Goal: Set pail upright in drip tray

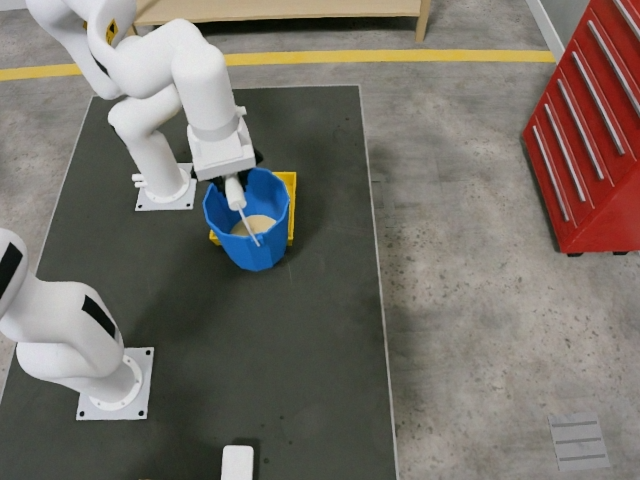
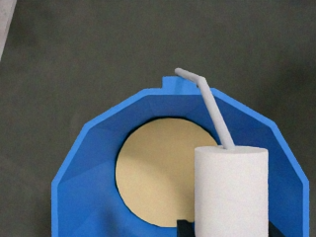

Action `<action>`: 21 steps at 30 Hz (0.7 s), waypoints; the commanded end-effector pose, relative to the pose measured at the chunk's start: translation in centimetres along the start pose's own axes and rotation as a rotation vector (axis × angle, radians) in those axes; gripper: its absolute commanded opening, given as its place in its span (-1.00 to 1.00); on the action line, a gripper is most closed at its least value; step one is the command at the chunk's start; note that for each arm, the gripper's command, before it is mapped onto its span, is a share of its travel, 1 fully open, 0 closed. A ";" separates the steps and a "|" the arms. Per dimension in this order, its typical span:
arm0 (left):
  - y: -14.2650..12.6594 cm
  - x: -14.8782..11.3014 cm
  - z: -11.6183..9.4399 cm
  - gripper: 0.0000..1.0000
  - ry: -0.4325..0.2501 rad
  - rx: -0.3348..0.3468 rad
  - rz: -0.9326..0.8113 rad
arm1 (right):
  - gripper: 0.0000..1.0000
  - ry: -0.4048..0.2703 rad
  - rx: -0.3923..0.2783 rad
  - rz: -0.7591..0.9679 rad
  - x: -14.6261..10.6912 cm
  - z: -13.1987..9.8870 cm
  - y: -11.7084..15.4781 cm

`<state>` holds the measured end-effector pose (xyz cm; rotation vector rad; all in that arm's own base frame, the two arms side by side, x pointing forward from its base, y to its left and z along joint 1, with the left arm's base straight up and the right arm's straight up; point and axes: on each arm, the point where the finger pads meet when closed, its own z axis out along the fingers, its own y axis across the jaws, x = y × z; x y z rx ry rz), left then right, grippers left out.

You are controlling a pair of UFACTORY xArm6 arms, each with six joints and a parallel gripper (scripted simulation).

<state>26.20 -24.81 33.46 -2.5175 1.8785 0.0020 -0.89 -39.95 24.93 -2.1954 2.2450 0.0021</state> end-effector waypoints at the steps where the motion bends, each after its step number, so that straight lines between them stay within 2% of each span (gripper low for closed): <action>1: -0.3 -1.6 -0.1 -1.00 0.004 0.002 0.000 | 1.00 0.002 0.000 0.000 0.0 -0.1 0.0; 21: -1.2 -7.6 -0.1 -1.00 0.003 0.002 0.000 | 1.00 0.002 0.000 0.000 0.0 -0.1 0.0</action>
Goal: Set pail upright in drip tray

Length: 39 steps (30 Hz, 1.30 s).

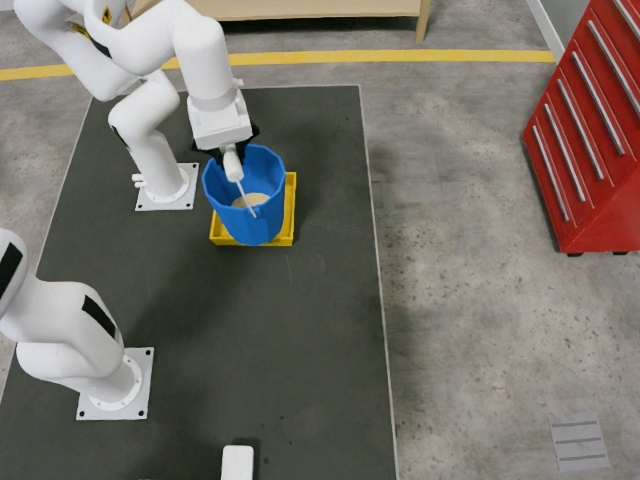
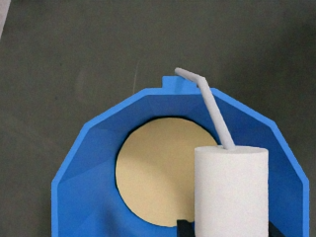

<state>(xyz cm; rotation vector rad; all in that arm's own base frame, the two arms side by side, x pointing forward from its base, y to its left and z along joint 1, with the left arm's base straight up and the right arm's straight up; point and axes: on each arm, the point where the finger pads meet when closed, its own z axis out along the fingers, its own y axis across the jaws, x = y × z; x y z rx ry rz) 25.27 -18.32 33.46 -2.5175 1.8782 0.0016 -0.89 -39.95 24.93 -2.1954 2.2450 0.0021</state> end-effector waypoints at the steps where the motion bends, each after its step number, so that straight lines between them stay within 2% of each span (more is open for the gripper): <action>1: -0.3 -1.5 -0.1 -1.00 0.003 0.002 0.000 | 1.00 0.002 0.000 0.000 0.0 -0.1 0.0; 21: -0.9 -5.5 -0.1 -1.00 0.003 0.002 0.000 | 1.00 0.002 0.000 0.000 0.0 -0.1 0.0; 39: -1.1 -7.2 -0.1 -1.00 0.003 0.002 0.000 | 1.00 0.002 0.000 0.000 0.0 -0.1 0.0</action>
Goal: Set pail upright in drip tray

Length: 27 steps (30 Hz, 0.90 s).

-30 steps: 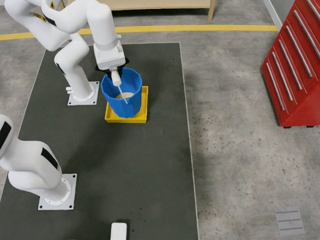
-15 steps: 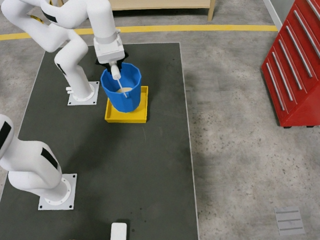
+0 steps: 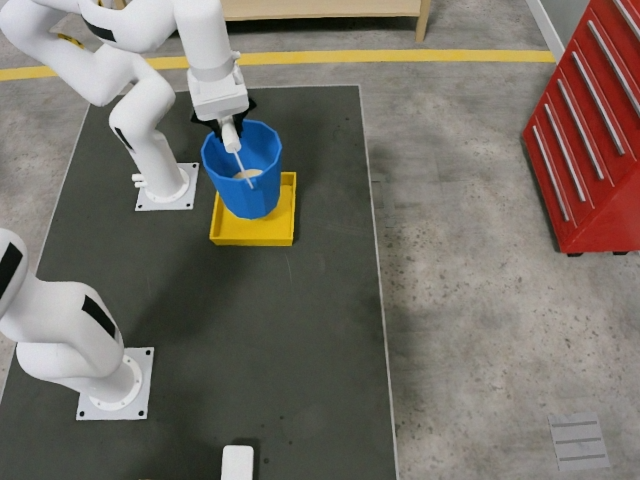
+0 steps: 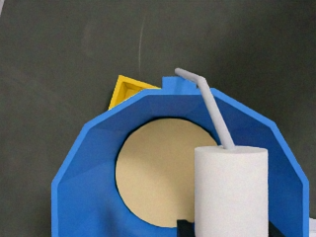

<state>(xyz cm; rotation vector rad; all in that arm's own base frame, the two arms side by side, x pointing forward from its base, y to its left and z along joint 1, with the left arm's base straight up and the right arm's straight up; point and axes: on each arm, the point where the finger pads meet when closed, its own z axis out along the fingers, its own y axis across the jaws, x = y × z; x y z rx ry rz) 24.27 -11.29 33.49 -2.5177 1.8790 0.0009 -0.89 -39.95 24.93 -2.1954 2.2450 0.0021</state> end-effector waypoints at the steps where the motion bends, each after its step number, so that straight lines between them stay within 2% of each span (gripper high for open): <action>1: -0.1 -0.2 -0.1 -1.00 0.002 0.002 0.000 | 1.00 0.002 0.000 0.000 0.0 -0.1 0.0; 27: -0.2 -0.8 -0.1 -1.00 0.002 0.002 0.000 | 1.00 0.002 0.000 0.000 0.0 -0.1 0.0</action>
